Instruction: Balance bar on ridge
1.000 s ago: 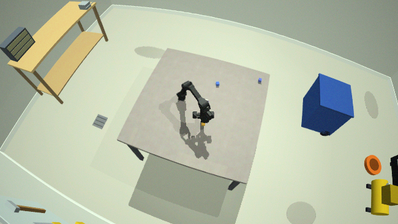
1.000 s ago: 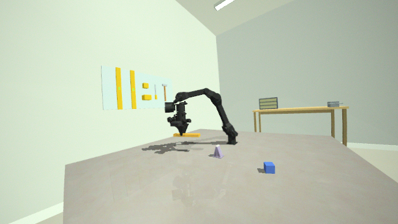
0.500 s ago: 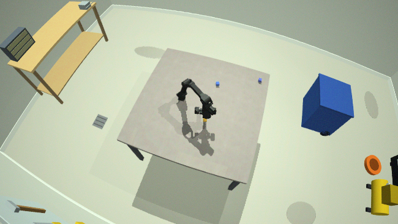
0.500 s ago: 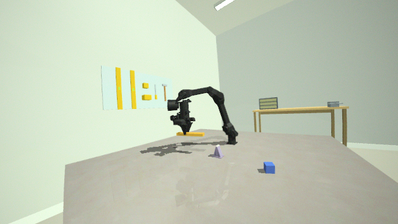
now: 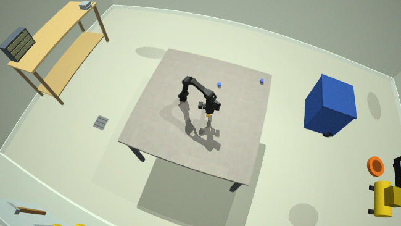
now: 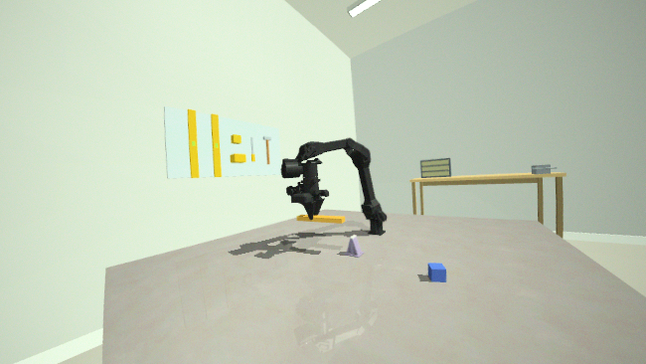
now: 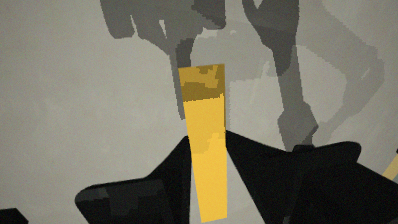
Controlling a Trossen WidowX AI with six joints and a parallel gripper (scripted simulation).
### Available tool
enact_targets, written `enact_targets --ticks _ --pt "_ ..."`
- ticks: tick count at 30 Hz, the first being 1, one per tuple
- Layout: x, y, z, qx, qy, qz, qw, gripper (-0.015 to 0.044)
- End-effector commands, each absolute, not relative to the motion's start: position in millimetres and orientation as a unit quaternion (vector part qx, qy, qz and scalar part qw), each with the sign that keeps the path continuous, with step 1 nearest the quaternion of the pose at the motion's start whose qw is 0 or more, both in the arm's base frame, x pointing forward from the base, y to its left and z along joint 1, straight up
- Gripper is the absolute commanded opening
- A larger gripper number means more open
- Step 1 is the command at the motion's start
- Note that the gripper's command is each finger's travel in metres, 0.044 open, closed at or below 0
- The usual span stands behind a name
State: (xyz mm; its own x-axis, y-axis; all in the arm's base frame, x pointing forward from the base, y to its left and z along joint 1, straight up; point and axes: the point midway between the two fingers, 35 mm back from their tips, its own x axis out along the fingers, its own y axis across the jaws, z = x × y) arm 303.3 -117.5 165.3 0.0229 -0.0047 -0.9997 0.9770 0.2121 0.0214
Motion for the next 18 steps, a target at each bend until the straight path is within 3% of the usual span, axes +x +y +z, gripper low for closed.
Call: enact_targets --ticks 1,18 --pt "302 -105 166 0.453 0.536 -0.446 0.555 0.0000" --pt "284 -41 164 0.478 0.518 -0.468 0.533 0.0000"
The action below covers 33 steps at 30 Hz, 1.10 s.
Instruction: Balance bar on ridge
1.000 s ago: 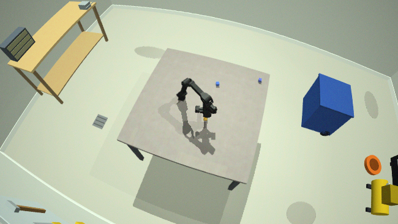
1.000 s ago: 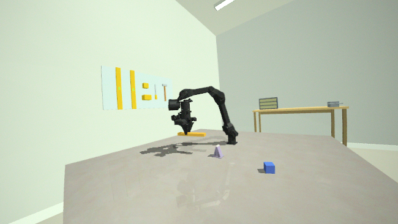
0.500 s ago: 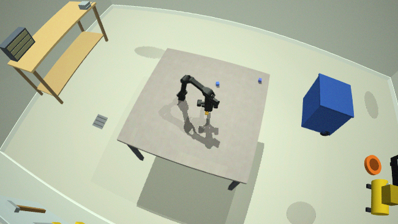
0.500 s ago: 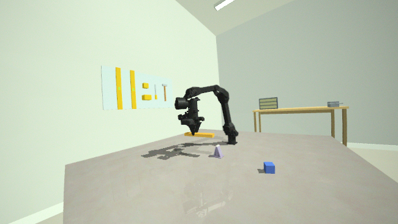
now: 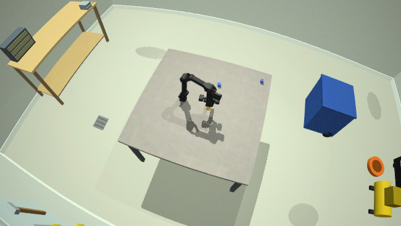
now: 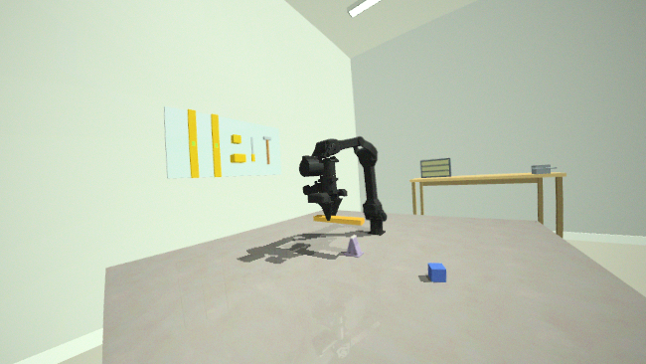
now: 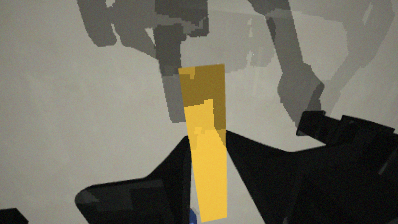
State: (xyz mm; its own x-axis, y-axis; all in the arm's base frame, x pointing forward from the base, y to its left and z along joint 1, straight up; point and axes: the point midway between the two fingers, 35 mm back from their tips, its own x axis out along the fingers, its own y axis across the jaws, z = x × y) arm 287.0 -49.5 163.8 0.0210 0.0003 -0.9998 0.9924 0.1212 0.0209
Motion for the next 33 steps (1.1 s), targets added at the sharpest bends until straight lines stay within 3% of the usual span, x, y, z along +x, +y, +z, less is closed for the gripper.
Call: enact_targets --ticks 1,11,33 --pt "282 -38 164 0.479 0.517 -0.469 0.532 0.0000" --pt "264 -7 161 0.493 0.506 -0.482 0.519 0.0000" --pt "263 -5 130 0.494 0.505 -0.482 0.518 0.0000"
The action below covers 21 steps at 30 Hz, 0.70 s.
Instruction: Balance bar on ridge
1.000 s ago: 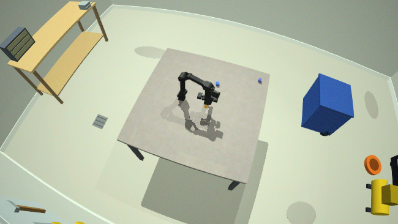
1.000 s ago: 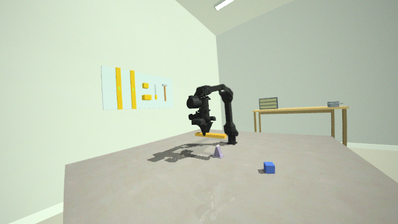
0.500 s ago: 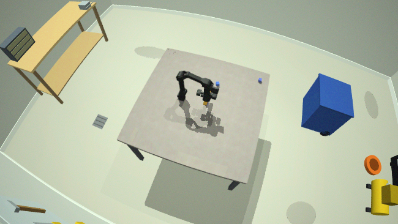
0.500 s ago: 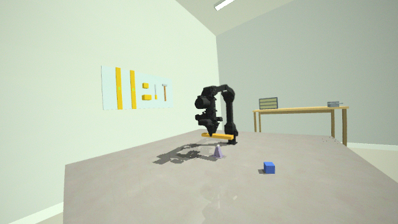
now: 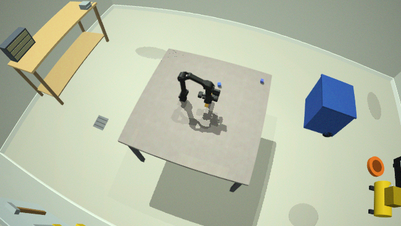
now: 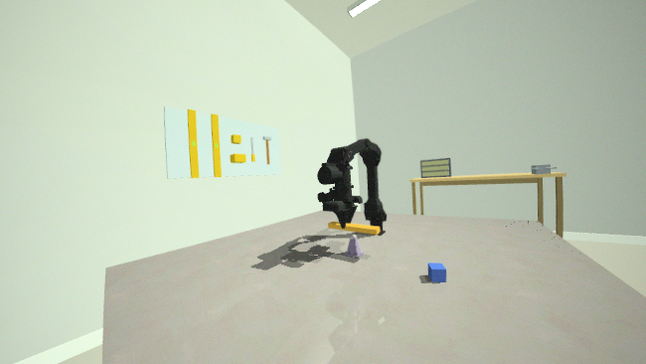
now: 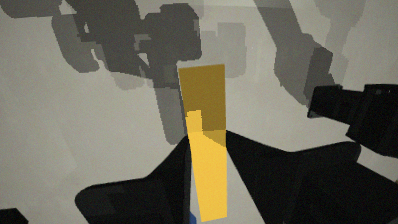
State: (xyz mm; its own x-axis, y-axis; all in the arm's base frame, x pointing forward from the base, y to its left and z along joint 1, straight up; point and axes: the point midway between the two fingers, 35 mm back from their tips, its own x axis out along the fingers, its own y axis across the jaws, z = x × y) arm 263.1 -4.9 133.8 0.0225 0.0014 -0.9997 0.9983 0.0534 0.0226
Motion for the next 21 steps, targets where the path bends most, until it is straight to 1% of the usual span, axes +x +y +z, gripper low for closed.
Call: enact_targets --ticks 1,21 --pt "263 -5 128 0.494 0.505 -0.482 0.518 0.0000" --pt "262 -5 117 0.494 0.505 -0.482 0.518 0.0000"
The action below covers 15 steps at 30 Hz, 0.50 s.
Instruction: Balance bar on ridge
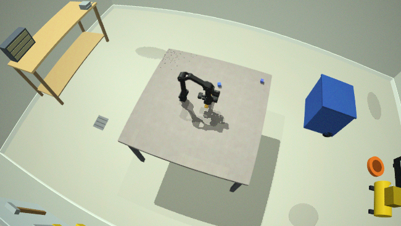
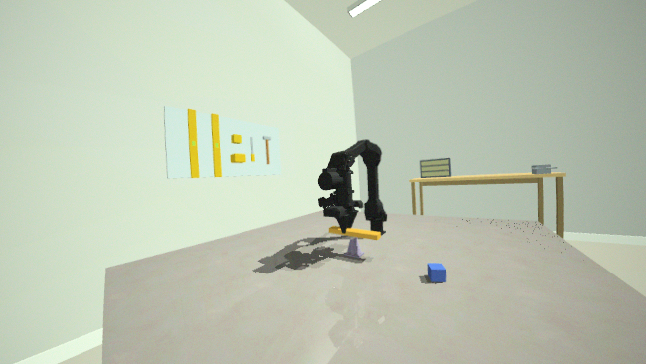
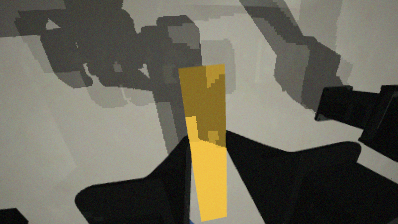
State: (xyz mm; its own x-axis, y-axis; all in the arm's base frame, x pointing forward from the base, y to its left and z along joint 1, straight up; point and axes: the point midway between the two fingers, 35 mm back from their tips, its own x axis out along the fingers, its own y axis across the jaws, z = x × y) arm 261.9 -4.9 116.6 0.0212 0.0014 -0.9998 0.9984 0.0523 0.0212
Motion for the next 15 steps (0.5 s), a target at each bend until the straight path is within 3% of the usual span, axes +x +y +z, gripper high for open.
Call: enact_targets --ticks 1,15 --pt "262.4 -5.1 116.5 0.494 0.505 -0.482 0.518 0.0000" --pt "262.4 -5.1 115.3 0.494 0.505 -0.482 0.518 0.0000"
